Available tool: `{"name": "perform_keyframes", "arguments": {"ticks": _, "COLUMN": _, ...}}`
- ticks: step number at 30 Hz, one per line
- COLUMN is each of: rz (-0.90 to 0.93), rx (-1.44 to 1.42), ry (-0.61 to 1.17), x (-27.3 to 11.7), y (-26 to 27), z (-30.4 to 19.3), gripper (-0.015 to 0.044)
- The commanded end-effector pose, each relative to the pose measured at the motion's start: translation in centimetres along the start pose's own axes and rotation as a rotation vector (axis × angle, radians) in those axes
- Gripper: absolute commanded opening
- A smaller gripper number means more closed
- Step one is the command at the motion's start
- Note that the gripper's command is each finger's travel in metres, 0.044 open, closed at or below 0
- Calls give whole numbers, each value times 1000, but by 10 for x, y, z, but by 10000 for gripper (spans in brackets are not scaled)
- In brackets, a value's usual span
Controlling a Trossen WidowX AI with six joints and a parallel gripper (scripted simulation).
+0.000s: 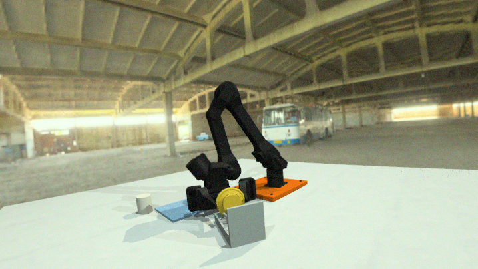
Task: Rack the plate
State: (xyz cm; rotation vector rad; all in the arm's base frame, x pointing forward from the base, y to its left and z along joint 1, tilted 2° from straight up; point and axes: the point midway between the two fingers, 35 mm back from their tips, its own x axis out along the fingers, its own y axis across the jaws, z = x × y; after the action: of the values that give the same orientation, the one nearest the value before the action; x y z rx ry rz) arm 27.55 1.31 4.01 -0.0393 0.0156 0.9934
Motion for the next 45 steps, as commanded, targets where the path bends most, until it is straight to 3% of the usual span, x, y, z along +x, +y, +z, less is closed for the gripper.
{"name": "perform_keyframes", "arguments": {"ticks": 1, "rz": 0, "rx": -2, "ry": 0, "x": 0, "y": 0, "z": 1, "gripper": 0}}
{"name": "perform_keyframes", "arguments": {"ticks": 2, "rz": 0, "rx": -2, "ry": 0, "x": 0, "y": 0, "z": 1, "gripper": 0}}
{"name": "perform_keyframes", "arguments": {"ticks": 17, "rz": 0, "rx": 0, "ry": 0, "x": 0, "y": 0, "z": 0, "gripper": 394}}
{"name": "perform_keyframes", "arguments": {"ticks": 25, "rz": 0, "rx": 0, "ry": 0, "x": 0, "y": -2, "z": 5, "gripper": 400}}
{"name": "perform_keyframes", "arguments": {"ticks": 38, "rz": -2, "rx": 2, "ry": -3, "x": 0, "y": -11, "z": 114, "gripper": 400}}
{"name": "perform_keyframes", "arguments": {"ticks": 45, "rz": -22, "rx": 11, "ry": 8, "x": 1, "y": -15, "z": 120, "gripper": 400}}
